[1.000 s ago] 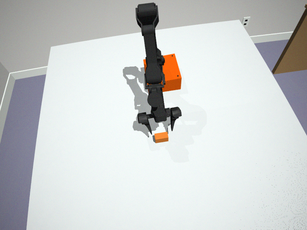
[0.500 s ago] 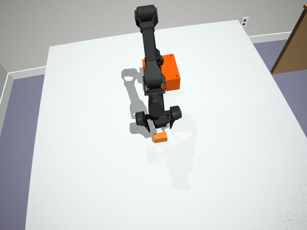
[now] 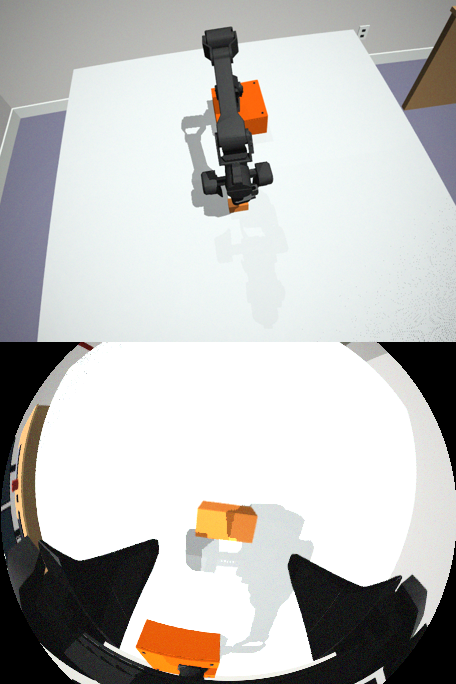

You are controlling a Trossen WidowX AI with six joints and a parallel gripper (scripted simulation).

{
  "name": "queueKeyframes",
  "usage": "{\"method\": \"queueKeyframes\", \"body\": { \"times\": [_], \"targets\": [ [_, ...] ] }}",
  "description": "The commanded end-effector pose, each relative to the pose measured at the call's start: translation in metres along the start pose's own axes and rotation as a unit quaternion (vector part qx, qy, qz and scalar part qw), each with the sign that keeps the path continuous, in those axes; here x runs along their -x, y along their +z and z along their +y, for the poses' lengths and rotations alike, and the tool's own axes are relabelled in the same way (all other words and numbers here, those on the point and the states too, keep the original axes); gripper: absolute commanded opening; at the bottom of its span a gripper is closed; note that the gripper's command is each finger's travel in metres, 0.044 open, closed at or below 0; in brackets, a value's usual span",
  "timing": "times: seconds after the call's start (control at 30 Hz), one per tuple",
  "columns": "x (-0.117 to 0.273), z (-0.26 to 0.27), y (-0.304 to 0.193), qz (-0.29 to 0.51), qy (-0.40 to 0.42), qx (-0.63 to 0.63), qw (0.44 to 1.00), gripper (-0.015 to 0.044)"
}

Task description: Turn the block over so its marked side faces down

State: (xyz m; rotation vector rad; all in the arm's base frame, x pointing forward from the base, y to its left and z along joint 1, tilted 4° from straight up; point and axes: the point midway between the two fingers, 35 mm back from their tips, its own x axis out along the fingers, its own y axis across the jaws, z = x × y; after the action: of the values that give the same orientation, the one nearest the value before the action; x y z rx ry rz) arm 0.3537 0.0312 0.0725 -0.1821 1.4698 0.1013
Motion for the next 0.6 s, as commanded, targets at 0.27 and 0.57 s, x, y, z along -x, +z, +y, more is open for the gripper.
{"method": "queueKeyframes", "body": {
  "times": [0.27, 0.57],
  "targets": [
    [-0.046, -0.001, -0.004, 0.011, -0.003, -0.002, 1.000, 0.0440],
    [-0.055, -0.001, -0.004, 0.011, -0.003, -0.002, 1.000, 0.0440]
  ]
}}
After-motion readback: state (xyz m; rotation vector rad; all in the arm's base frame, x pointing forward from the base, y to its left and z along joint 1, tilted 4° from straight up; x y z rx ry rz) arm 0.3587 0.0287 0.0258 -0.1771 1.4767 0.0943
